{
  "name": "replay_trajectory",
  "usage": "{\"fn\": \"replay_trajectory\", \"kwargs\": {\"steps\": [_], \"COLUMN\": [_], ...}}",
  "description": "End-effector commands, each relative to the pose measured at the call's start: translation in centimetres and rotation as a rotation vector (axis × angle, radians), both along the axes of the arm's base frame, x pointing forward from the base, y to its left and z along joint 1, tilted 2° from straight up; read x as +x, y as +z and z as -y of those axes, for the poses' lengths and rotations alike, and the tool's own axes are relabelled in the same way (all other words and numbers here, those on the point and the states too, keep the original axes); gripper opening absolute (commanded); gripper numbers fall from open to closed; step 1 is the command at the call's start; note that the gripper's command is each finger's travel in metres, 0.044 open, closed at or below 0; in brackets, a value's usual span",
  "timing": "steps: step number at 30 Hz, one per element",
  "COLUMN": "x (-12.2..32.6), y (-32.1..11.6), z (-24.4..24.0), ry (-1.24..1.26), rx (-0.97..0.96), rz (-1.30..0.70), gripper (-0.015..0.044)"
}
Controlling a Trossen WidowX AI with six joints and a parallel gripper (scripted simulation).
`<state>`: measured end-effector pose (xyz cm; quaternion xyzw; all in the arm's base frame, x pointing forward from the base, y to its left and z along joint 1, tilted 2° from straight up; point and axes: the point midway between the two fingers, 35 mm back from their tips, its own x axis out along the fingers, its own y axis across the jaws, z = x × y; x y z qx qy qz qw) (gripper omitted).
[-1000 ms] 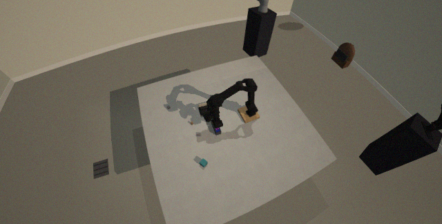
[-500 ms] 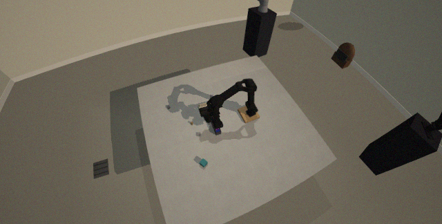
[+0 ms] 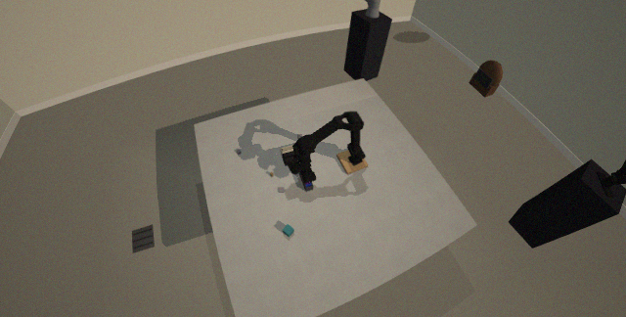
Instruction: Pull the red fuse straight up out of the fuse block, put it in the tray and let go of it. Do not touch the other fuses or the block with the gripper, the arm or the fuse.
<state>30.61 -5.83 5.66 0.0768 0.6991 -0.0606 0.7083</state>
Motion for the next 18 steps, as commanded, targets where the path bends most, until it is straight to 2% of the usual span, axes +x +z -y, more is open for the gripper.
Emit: {"fn": "replay_trajectory", "kwargs": {"steps": [1,9,18], "x": [-0.07,-0.07,-0.03], "y": [-0.47,-0.7,-0.58], "z": [0.02,0.02,-0.02], "ry": [0.001,0.001,0.0], "rx": [-0.002,-0.002,0.0], "rz": [-0.003,-0.003,-0.002], "gripper": [0.006,0.006,0.0]}}
